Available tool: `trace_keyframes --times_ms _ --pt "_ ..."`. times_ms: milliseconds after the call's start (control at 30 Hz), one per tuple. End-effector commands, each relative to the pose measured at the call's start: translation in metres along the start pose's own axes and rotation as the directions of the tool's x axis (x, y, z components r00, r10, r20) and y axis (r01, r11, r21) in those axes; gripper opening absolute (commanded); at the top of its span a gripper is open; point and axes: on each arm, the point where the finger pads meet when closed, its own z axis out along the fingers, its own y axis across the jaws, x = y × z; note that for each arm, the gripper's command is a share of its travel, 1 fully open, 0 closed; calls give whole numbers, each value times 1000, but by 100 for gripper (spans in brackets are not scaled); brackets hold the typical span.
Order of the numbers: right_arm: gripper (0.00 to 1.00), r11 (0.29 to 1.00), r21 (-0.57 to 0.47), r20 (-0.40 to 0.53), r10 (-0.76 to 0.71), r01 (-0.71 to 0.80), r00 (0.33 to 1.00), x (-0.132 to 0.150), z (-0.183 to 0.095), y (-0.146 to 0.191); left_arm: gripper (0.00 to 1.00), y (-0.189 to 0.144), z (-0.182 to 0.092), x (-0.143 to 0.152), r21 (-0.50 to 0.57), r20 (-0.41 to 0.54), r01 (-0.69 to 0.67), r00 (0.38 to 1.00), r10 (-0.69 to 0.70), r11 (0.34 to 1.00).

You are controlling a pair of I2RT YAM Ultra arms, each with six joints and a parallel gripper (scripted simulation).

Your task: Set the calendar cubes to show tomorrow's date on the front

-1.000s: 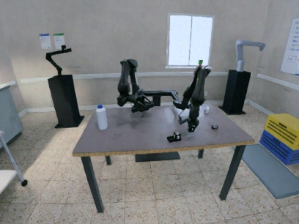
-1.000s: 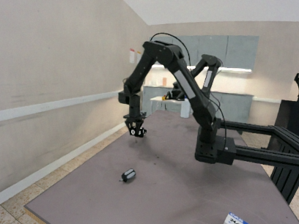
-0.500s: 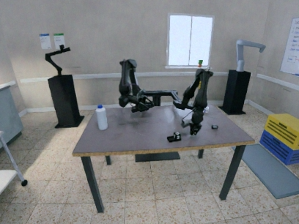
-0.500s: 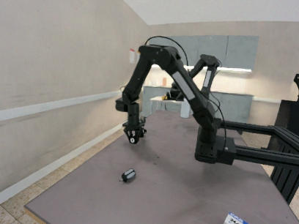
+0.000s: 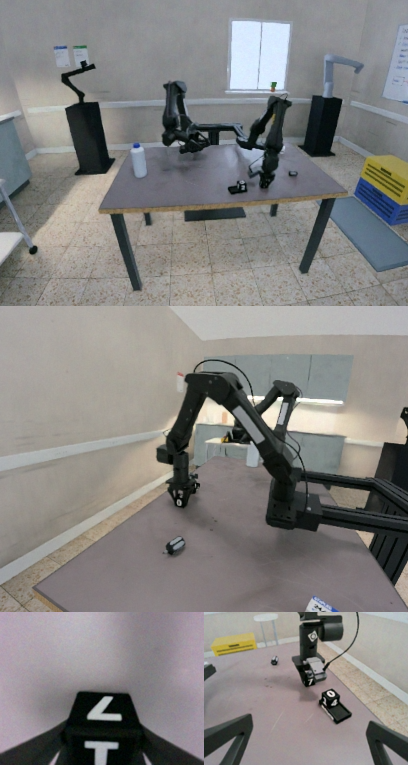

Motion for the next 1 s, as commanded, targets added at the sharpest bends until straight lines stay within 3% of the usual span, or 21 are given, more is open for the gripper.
trace_keyframes --times_ms 0,33,167,433,700,800,967 --pt "100 1000 1 17 -25 25 1000 -8 0 -6 58 12 -9 0 -49 17 -3 1000 4 999" --pt "100 1000 1 17 -25 25 1000 -8 0 -6 65 9 -16 1 -50 17 -6 1000 7 999" --pt "100 1000 1 16 -25 25 1000 -8 0 -6 65 5 -27 0 -43 15 -9 1000 10 999" --pt "100 999 21 43 -31 30 999 -13 -2 -3 65 11 -83 -1 -61 20 4 1000 -2 998" --pt "100 999 22 44 -34 33 998 -14 -3 -4 65 11 -96 3 -92 -82 -131 989 124 987" --pt "100 999 22 44 -35 34 998 -14 -3 -4 65 7 -98 -1 -109 -191 -285 946 261 952" --pt "100 999 22 44 -35 34 998 -14 -3 -4 65 -10 -103 -22 -91 -356 -547 798 485 832"
